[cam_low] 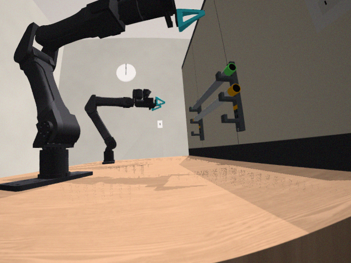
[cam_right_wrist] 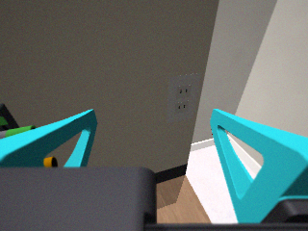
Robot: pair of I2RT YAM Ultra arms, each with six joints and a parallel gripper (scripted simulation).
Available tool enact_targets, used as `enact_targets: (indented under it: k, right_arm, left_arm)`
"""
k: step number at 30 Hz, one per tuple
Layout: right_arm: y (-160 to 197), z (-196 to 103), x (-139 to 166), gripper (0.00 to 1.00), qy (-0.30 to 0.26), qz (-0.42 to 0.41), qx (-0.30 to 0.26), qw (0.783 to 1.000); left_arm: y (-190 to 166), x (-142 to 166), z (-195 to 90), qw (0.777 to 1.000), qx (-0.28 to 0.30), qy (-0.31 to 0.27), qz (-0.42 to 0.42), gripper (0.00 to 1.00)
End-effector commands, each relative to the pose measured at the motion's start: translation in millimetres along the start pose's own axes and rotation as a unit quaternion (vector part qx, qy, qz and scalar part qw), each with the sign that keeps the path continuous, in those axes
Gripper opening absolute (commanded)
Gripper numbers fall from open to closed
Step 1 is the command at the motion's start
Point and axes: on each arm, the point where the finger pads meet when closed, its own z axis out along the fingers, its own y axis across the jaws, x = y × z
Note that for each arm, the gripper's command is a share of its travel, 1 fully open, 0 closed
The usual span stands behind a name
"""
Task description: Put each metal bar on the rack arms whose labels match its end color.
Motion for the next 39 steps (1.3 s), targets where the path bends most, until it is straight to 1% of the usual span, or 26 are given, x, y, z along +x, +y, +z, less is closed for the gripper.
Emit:
enact_targets:
  k: [1,17,18,39]
  right_arm:
    - [0.0,-1.0,-4.8,1.00,-0.006,0.000,0.000,1.000]
    - [0.0,-1.0,-4.8,1.00,-0.006,0.000,0.000,1.000]
    - [1.8,-1.0,1.2,1.00,-0.001,-0.006,-0.001,1.000]
    - [36.9,-19.2,24.2,1.00,-0.020,-0.122,-0.019,0.992]
  left_arm:
    - [0.0,-4.9,-1.1,1.000,0.000,-0.007,0.000,1.00]
    - [0.0,-4.9,-1.1,1.000,0.000,-0.007,0.000,1.00]
    - [-2.3,1.2,-0.5,1.000,0.001,-0.001,0.006,1.00]
    - [-45.1,24.1,-9.9,0.992,0.014,-0.016,0.123,1.00]
